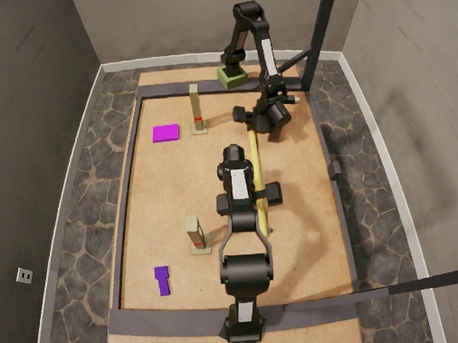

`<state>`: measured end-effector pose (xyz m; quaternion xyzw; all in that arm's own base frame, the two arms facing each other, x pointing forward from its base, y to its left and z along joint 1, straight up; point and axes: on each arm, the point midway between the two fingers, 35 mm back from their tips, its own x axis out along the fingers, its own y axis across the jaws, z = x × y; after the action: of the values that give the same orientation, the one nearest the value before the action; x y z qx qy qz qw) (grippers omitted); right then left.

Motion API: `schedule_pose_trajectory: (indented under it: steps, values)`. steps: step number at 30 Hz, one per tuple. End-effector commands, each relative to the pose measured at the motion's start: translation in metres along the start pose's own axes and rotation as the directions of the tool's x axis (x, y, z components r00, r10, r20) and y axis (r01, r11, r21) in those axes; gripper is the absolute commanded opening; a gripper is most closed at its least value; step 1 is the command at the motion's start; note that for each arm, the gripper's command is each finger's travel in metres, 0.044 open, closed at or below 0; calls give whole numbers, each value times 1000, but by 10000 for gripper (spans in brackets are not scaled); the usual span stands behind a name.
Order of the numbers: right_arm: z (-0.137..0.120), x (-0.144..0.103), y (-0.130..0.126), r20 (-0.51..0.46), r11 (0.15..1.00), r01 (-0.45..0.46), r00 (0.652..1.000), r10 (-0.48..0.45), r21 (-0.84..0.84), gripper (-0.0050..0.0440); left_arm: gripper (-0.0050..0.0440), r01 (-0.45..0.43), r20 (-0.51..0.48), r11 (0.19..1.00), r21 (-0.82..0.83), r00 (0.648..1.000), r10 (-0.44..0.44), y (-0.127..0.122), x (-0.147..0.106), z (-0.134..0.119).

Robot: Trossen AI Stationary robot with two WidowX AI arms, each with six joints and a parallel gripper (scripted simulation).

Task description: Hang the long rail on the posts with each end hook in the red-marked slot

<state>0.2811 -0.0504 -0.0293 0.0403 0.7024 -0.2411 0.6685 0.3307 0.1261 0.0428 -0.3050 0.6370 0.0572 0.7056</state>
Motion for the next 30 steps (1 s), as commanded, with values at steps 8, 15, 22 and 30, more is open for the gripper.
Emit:
schedule_pose_trajectory:
  steps: [8,15,22,30]
  values:
    - [5,-6,-1,22,1000,-6,1000,6,6,-50,272,-138,-25,990,-12,990,137,-11,-3,4]
    - [5,-6,-1,22,1000,-6,1000,6,6,-50,225,-458,-20,888,-21,889,458,-32,18,3]
    - [5,-6,-1,22,1000,-6,1000,6,6,-50,225,-596,16,803,-3,803,596,-42,29,3]
    - [5,-6,-1,22,1000,-6,1000,6,6,-50,225,-609,11,793,-1,793,609,-35,35,2]
